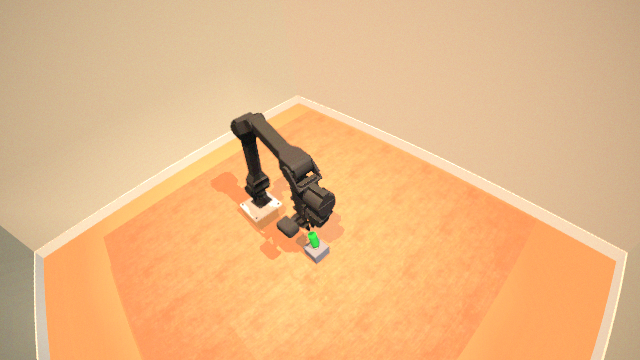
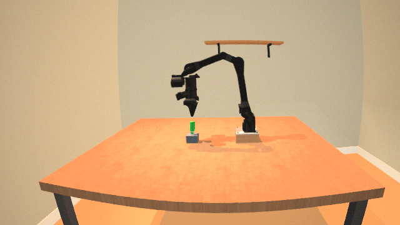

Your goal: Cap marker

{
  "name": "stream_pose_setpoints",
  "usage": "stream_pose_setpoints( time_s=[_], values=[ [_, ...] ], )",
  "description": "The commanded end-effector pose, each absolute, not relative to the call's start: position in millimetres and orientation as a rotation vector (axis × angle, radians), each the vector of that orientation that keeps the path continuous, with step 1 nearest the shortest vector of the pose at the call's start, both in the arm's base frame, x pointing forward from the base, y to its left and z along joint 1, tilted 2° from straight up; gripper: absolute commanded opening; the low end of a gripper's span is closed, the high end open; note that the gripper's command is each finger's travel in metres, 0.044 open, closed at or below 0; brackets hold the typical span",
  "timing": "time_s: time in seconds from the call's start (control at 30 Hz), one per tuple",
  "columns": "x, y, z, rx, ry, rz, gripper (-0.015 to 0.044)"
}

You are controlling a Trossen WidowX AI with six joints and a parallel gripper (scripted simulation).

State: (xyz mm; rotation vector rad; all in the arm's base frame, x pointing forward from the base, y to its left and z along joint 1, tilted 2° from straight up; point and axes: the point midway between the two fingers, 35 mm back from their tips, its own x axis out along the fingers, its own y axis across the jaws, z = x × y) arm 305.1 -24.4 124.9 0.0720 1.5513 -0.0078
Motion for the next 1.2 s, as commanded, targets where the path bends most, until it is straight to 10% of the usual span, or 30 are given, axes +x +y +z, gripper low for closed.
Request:
stream_pose_setpoints(
  time_s=[0.0, 1.17],
  values=[
    [305, -25, 124, 0.1, 1.549, -0.036, 0.0],
    [306, -23, 93, 0.1, 1.549, -0.036, 0.0]
  ],
)
